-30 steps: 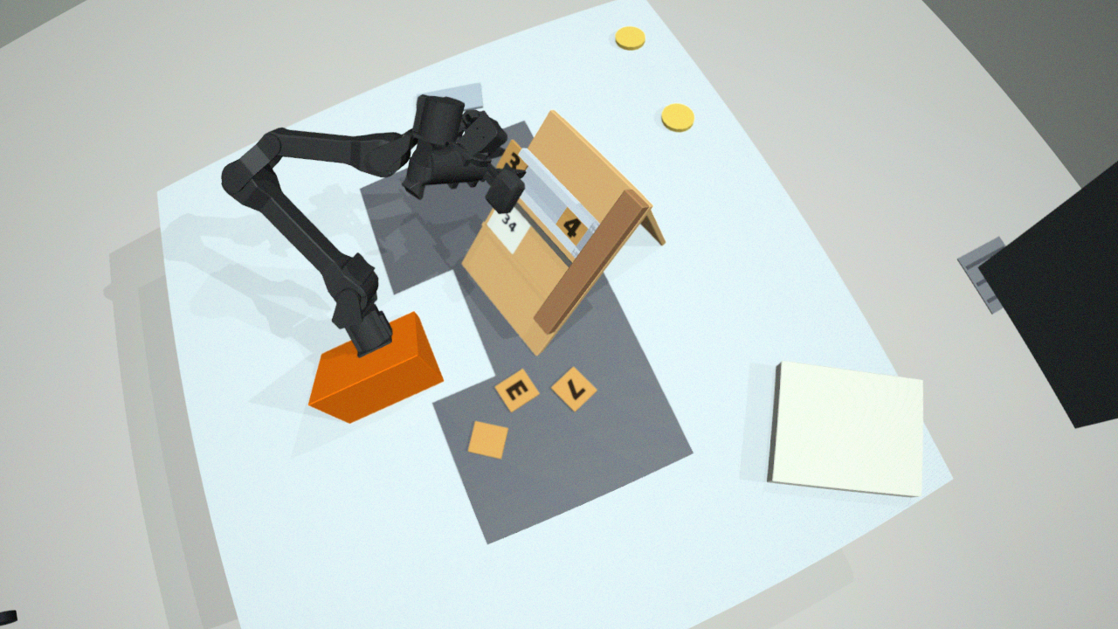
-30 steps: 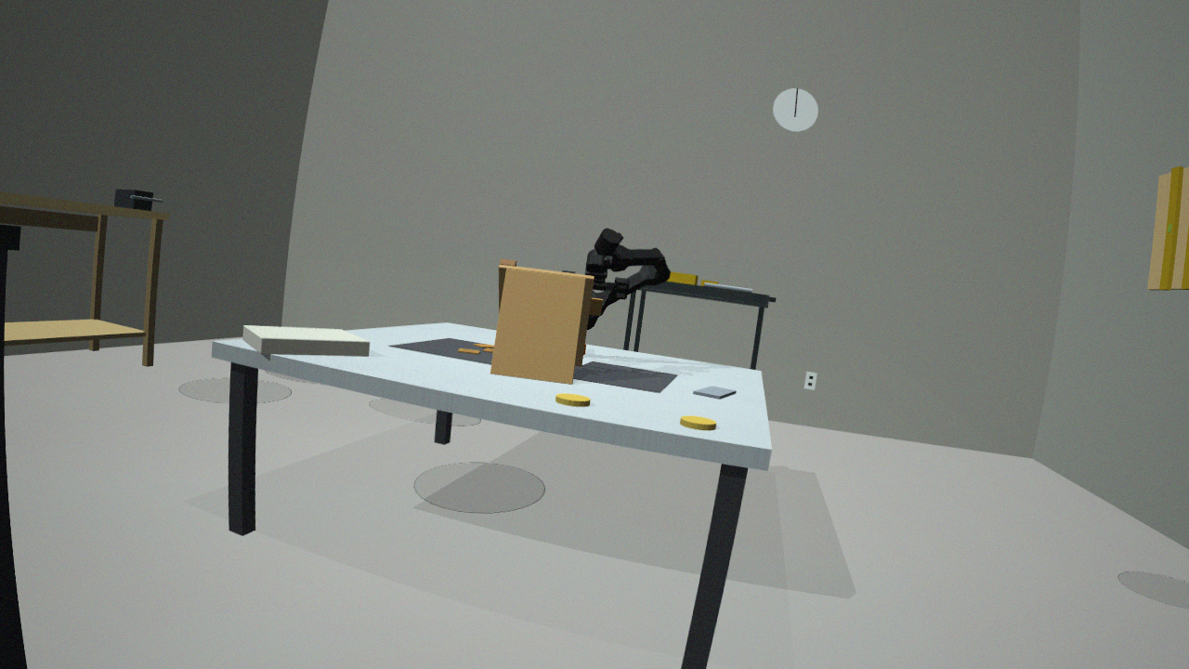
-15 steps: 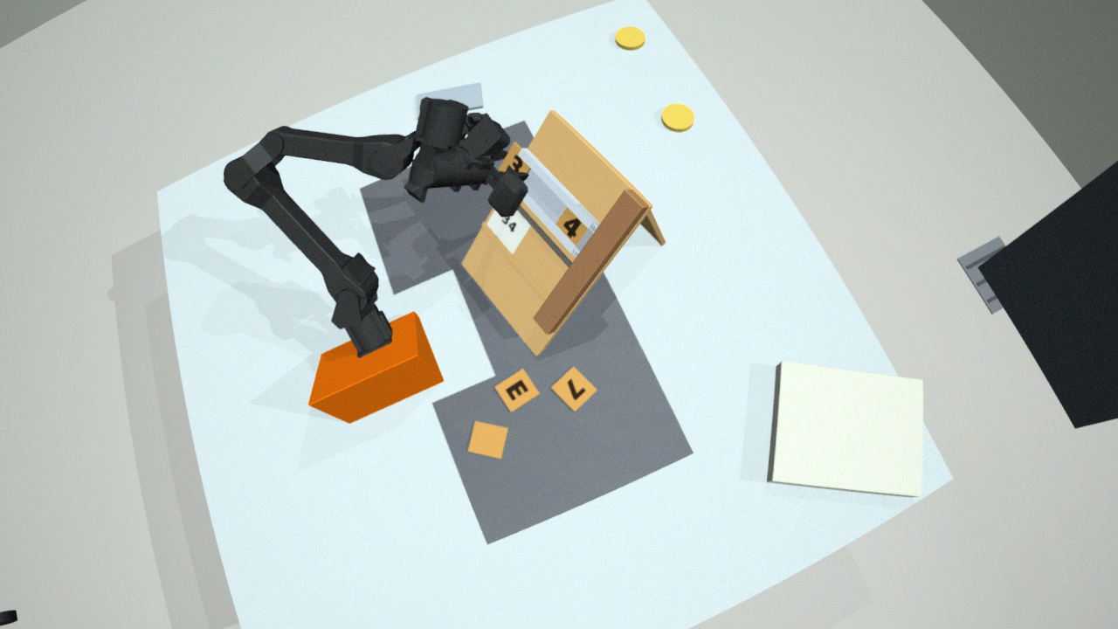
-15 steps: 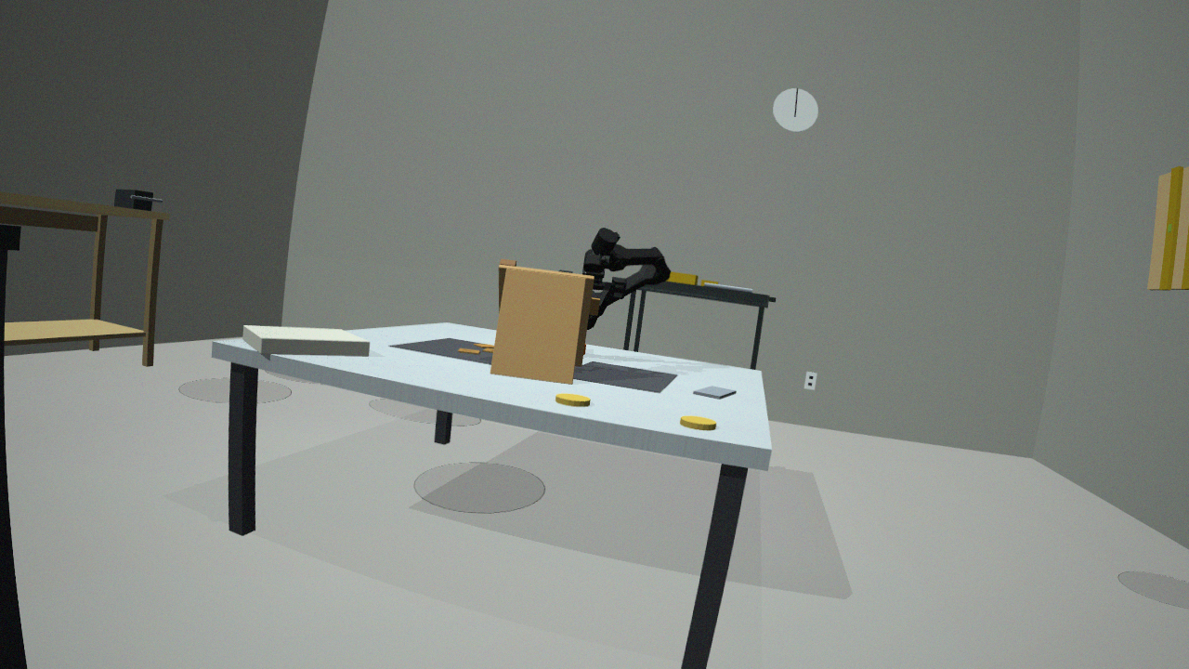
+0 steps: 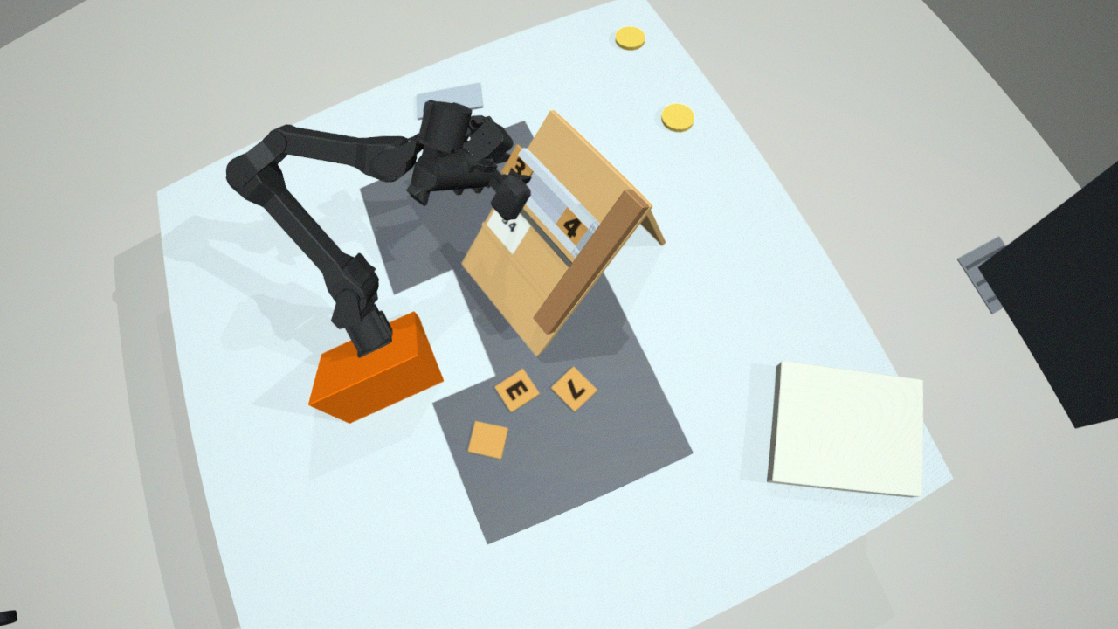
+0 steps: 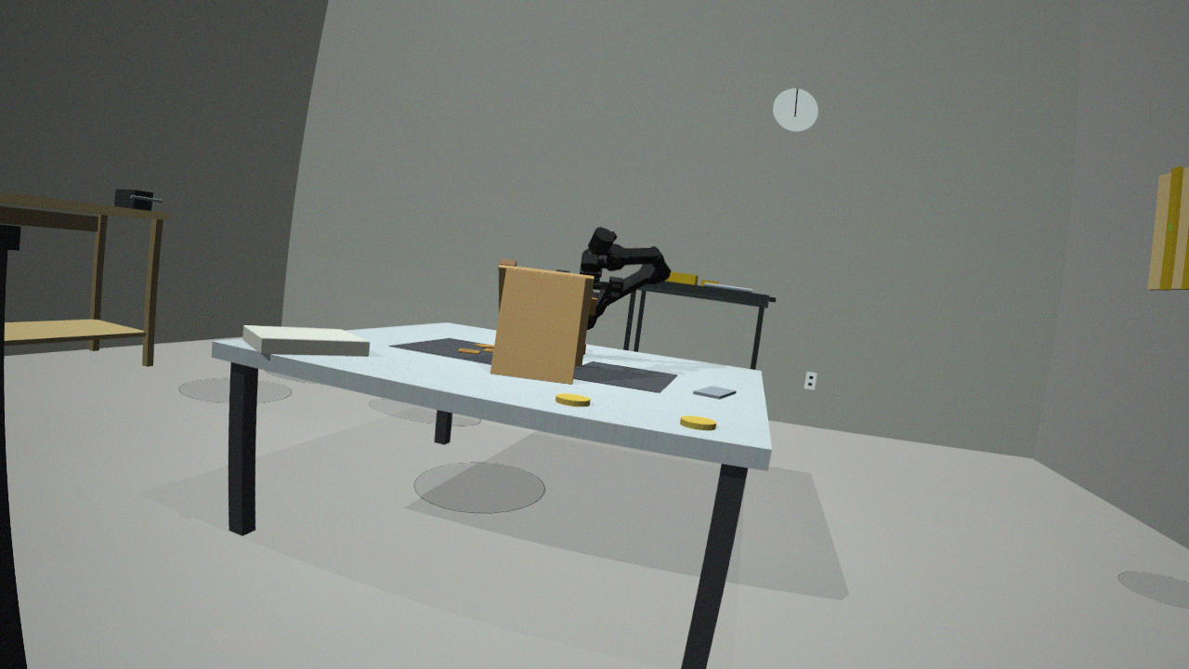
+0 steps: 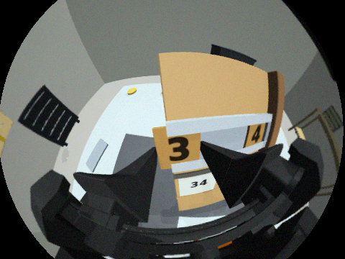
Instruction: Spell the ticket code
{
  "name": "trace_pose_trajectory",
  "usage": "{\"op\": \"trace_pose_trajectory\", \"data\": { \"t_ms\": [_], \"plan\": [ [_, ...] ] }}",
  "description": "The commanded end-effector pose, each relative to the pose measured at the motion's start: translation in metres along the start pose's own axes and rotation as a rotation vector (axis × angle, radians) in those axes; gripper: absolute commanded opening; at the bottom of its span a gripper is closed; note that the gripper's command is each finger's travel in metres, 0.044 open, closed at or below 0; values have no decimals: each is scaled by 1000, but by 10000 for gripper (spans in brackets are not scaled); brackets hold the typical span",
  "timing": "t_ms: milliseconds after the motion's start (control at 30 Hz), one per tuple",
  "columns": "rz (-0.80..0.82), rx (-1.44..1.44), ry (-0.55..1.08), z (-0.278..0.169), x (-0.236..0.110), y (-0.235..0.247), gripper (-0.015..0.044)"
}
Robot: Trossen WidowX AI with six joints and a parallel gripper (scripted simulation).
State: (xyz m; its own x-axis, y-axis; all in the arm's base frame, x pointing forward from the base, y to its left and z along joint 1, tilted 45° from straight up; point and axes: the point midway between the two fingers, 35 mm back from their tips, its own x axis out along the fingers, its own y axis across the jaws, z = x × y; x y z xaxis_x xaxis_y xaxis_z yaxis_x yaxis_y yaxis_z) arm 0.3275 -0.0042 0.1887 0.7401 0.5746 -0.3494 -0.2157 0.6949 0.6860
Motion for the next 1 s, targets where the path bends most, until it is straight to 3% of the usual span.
{"op": "trace_pose_trajectory", "data": {
  "t_ms": [0, 967],
  "plan": [
    [6, -3, 2, -1, 0, -1, 0],
    [5, -4, 2, 0, 0, -17, 0]
  ]
}}
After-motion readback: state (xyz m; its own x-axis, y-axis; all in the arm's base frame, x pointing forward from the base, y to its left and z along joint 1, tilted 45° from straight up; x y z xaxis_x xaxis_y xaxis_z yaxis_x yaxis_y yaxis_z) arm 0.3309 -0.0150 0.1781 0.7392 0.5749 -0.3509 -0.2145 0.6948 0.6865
